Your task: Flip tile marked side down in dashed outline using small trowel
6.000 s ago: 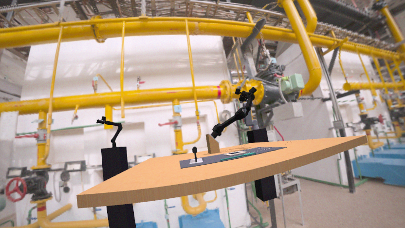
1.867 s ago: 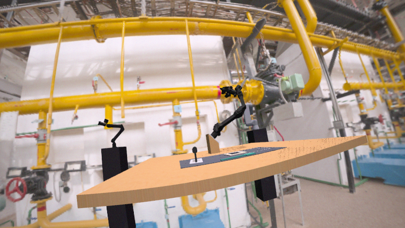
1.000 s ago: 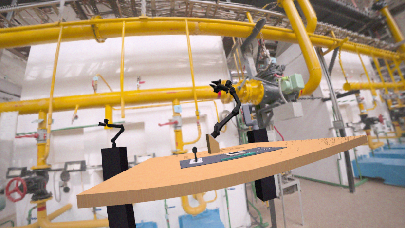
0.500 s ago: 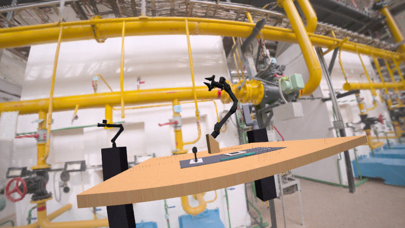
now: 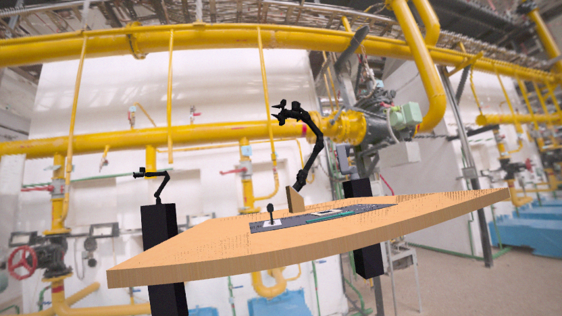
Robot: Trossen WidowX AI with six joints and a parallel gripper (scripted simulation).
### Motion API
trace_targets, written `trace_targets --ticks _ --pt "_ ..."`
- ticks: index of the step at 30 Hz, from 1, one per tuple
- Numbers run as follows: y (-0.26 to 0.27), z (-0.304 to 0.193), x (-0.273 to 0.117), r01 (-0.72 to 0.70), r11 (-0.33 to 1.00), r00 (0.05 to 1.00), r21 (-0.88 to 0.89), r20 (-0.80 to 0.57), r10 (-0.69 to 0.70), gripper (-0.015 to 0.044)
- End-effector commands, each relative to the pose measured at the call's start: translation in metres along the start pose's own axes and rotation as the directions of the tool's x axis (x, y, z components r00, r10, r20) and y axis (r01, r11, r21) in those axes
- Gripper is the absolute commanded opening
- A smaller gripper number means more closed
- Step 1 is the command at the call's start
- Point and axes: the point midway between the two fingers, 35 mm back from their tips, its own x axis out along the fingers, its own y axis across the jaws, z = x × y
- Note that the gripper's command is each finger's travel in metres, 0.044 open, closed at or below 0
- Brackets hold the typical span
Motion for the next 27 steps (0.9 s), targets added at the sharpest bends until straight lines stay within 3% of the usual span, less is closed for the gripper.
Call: trace_targets --ticks 1,15,27 --pt "-0.011 -0.017 0.020 0.044 0.999 0.999 -0.014 -0.030 -0.044 0.0270" --pt "-0.052 -0.087 0.075 0.149 0.943 0.957 -0.298 -0.196 -0.213 0.0270" --pt "-0.101 -0.152 0.122 0.142 0.781 0.863 -0.608 -0.311 -0.399 0.0270"
